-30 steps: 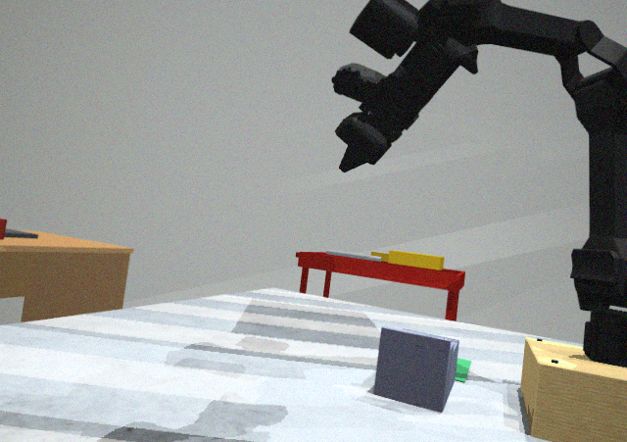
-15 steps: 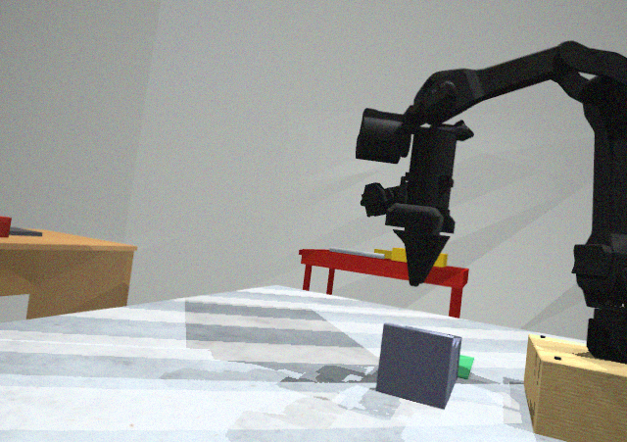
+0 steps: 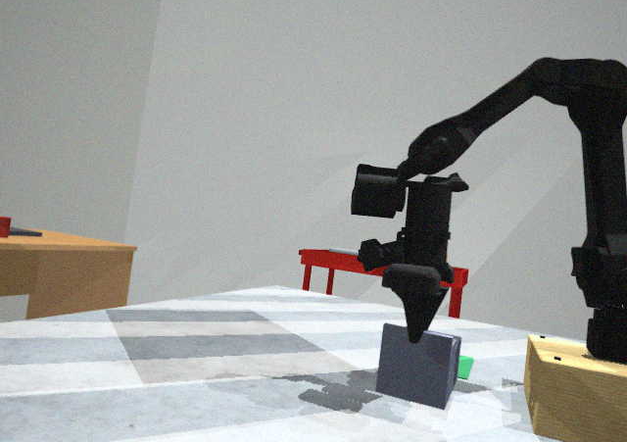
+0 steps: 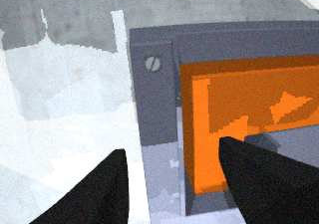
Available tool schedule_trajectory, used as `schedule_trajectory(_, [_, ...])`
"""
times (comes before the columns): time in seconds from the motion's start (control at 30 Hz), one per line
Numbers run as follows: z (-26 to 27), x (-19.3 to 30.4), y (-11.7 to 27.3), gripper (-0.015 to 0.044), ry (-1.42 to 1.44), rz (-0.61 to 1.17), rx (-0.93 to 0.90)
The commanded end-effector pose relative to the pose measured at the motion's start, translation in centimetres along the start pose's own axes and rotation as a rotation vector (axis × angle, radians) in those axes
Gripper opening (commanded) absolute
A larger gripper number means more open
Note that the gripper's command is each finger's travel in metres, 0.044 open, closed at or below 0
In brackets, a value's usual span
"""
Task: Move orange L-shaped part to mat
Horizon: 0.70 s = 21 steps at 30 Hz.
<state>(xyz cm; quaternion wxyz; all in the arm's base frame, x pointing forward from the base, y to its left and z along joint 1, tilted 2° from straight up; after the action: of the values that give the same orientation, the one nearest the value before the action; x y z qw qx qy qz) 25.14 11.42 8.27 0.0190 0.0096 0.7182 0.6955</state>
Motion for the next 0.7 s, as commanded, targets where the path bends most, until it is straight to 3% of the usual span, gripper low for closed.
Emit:
schedule_trajectory(0.0, [0.1, -0.1, -0.6, 0.018, 0.001, -0.013, -0.012])
schedule_trajectory(0.67, [0.1, -0.1, -3.5, 0.018, 0.001, -0.013, -0.012])
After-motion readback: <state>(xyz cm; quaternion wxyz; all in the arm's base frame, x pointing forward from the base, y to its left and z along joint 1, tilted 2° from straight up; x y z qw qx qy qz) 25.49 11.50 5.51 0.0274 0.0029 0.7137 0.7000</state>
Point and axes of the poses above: the point midway between the two fingers, 35 mm back from their tips, its own y axis back along the fingers, its own z axis across the jaws, x = y × z, the point moved 5 cm from there along y, back along the fingers, and after that the axes turned 3 degrees about -y, right-handed, at the moved point
